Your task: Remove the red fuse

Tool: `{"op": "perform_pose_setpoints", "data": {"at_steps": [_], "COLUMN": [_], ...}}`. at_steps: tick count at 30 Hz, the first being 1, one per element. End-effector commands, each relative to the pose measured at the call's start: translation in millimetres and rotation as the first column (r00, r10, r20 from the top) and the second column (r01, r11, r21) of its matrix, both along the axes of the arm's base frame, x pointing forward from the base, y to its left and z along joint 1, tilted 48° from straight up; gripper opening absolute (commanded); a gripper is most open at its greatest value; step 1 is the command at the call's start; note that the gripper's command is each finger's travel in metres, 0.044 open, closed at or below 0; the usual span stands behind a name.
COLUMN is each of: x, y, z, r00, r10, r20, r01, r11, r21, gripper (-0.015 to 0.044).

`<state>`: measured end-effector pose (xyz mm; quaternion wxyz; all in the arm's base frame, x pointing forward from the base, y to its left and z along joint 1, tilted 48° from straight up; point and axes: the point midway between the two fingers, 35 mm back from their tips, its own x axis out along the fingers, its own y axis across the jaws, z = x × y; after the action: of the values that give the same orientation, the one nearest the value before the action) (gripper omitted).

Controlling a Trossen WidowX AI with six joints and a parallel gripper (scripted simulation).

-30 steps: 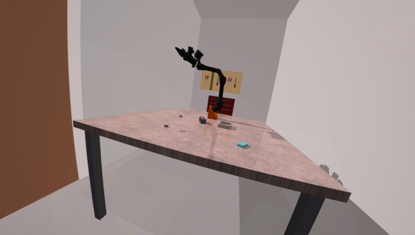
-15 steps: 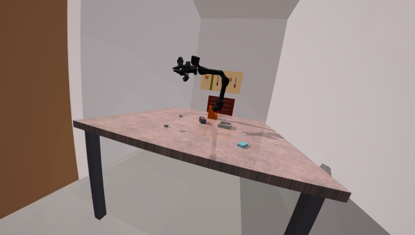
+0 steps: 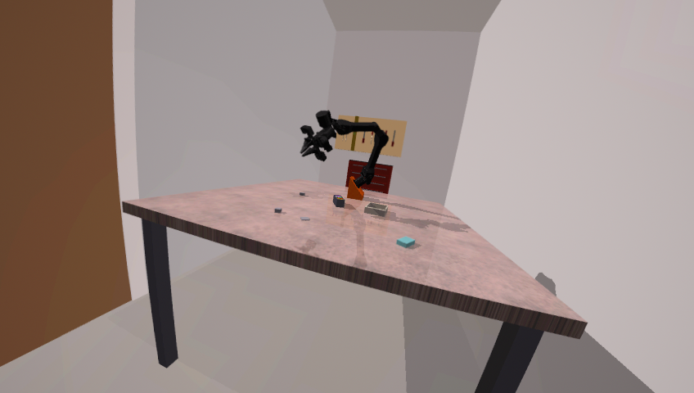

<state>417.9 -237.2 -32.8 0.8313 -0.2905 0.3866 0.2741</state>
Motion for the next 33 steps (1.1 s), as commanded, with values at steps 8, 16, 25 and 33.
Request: {"op": "perform_pose_setpoints", "data": {"at_steps": [8, 16, 25, 33], "x": [-60.1, -105.9, -111.7, -111.7], "y": [139.4, 205.8, 216.2, 218.1], "z": [-7.1, 9.0, 15.4, 13.8], "r00": [0.721, 0.400, 0.361, 0.361], "r10": [0.693, 0.907, 0.920, 0.920], "r20": [-0.004, 0.130, 0.151, 0.151], "r01": [-0.691, -0.916, -0.932, -0.932], "r11": [0.720, 0.390, 0.349, 0.349], "r21": [0.064, 0.098, 0.099, 0.099], "gripper": [0.0068, 0.0068, 0.0068, 0.0068]}}
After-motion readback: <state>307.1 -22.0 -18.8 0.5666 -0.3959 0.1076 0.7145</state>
